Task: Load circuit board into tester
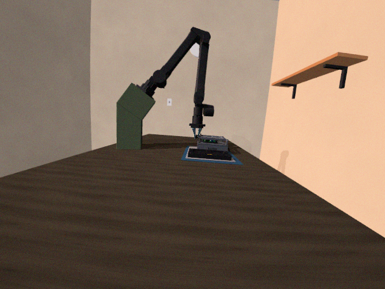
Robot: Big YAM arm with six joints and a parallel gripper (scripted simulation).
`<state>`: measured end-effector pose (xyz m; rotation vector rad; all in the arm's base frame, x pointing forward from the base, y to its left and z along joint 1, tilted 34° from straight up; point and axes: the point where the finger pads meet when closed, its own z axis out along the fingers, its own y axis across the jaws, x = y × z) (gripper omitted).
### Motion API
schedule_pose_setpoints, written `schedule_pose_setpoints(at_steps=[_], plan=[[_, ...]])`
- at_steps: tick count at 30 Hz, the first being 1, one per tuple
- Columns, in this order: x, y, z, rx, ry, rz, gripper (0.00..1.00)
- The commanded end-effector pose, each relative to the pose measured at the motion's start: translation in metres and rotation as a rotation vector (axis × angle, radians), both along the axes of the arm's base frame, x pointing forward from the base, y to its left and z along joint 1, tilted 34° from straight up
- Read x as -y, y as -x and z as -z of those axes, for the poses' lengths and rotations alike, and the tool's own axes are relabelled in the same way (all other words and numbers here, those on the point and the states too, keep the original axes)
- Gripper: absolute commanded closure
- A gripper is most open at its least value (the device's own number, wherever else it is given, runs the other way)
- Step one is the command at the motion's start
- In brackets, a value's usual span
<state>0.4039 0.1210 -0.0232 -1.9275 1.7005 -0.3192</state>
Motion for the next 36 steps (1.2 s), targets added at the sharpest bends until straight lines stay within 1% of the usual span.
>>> schedule_pose_setpoints(at_steps=[1,18,36], plan=[[-0.0075,-0.0028,0.0084,-0.018,0.001,-0.008,1.00],[-0.0050,0.0027,0.0051,-0.030,0.006,-0.012,1.00],[-0.0035,0.0031,-0.0011,-0.018,0.004,-0.012,1.00]])
